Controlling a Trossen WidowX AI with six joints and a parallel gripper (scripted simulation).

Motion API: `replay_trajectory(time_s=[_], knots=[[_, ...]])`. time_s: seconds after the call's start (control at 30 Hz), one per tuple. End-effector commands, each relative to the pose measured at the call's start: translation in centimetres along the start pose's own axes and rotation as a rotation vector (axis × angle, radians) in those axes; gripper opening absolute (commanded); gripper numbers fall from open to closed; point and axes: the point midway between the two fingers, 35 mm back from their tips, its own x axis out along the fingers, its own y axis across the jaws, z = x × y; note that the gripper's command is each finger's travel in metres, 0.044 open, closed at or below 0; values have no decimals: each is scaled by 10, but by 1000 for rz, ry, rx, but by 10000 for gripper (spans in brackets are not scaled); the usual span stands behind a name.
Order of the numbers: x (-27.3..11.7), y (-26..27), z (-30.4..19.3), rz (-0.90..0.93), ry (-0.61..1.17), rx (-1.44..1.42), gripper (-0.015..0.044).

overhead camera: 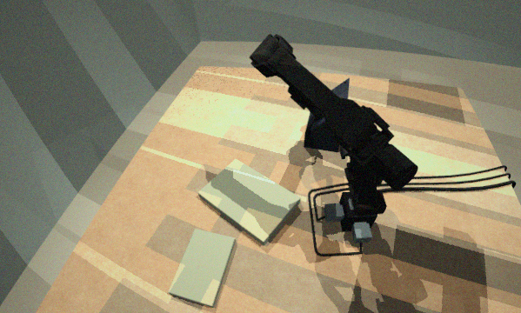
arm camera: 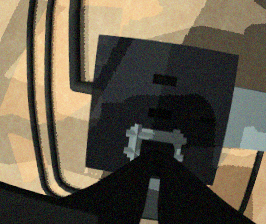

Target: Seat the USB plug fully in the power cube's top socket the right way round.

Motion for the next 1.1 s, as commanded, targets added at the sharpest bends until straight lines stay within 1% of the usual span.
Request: replay_trajectory(time_s=[0.0, 1.07], knots=[[2, 1, 0, 1, 4, -7, 0], [5, 1, -1, 1, 4, -7, 0]])
